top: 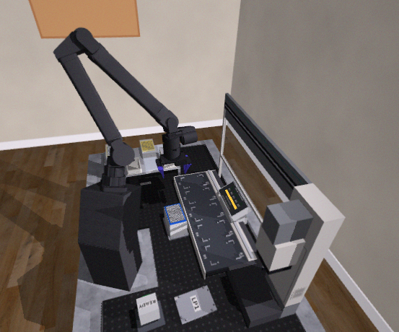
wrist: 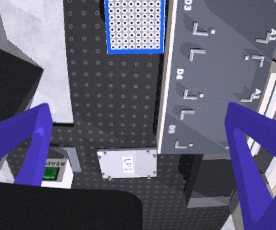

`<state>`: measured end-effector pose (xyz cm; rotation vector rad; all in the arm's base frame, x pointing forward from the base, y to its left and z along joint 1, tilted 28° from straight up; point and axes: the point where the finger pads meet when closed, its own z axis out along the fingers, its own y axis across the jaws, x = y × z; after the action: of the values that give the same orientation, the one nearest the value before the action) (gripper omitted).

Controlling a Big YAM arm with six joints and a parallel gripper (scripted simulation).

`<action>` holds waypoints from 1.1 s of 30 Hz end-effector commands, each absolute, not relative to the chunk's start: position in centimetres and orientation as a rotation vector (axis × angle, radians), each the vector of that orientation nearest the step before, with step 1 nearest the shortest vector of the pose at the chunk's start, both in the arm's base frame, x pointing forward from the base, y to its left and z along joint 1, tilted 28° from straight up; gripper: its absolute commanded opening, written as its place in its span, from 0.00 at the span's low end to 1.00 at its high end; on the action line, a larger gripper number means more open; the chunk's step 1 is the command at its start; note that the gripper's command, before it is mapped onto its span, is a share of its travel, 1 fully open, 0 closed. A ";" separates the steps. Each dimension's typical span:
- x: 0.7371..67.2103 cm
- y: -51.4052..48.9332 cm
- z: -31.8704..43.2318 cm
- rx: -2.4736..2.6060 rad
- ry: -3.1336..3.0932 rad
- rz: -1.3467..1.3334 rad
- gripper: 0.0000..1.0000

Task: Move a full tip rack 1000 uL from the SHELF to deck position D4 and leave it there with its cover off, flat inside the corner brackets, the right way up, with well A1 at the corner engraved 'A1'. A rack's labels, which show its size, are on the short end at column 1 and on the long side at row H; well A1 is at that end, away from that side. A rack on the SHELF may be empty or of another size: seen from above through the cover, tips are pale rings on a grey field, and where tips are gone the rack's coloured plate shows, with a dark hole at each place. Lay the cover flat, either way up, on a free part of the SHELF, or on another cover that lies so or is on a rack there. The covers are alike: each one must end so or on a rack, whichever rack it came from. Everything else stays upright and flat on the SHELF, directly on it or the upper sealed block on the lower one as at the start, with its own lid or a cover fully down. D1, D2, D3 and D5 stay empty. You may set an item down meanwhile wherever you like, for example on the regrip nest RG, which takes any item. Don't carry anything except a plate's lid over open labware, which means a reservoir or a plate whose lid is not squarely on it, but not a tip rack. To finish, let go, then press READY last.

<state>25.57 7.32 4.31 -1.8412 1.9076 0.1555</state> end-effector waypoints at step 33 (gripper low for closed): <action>26.3 7.2 5.2 -1.834 1.895 0.139 1.00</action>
<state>25.50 7.27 4.34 -1.8437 1.9073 0.1560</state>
